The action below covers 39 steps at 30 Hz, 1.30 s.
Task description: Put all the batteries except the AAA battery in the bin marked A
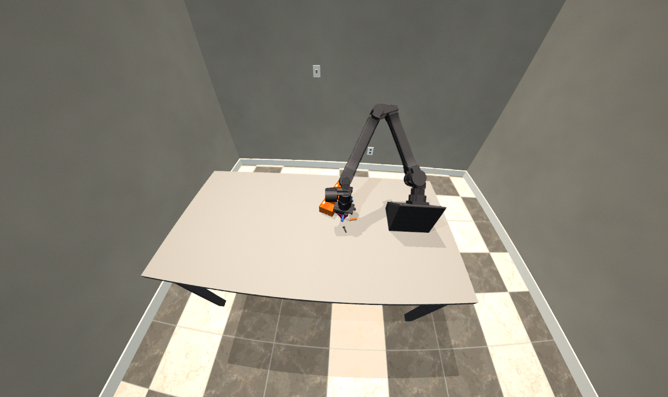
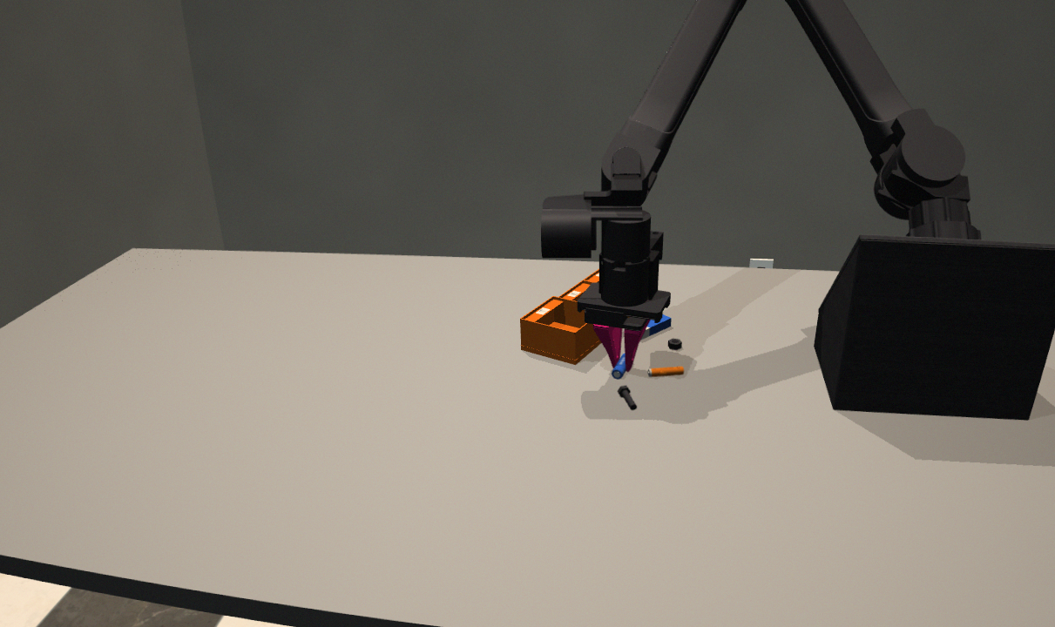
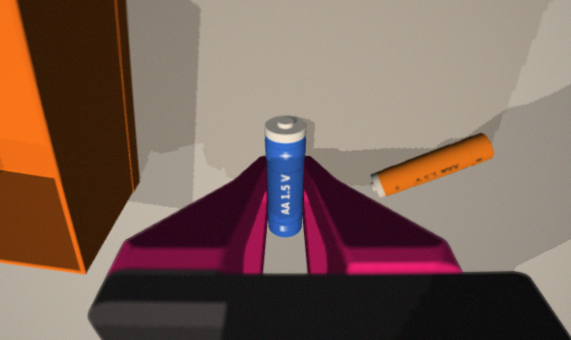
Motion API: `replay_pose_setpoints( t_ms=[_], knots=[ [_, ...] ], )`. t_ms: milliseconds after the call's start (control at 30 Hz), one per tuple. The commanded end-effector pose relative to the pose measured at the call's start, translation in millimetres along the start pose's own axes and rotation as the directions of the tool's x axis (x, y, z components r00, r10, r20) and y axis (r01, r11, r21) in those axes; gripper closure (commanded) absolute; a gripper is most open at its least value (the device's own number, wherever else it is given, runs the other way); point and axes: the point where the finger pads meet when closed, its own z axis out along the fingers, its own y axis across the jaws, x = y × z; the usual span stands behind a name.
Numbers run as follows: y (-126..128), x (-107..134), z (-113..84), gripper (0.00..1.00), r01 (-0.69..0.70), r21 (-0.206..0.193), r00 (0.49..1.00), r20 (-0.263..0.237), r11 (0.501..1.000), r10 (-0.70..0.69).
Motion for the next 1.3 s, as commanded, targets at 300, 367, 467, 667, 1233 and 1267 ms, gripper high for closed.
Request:
replay_pose_setpoints(
  t_ms=[300, 367, 467, 667, 1233, 1267],
  knots=[
    [20, 5, -37.6, 0.92, -0.015, -0.044, 1.0, -0.013, 0.999, 0.014],
    [20, 5, -44.6, 0.92, -0.015, -0.045, 1.0, -0.013, 0.999, 0.015],
    [20, 5, -55.1, 0.92, -0.016, -0.045, 1.0, -0.015, 0.999, 0.015],
    [18, 7, -66.6, 0.92, -0.011, -0.04, 1.0, -0.013, 0.999, 0.01],
    [18, 0, -66.5, 0.92, -0.03, -0.018, 1.0, -0.007, 0.999, 0.03],
    [18, 0, -66.3, 0.92, -0.03, -0.017, 1.0, -0.007, 0.999, 0.03]
  ],
)
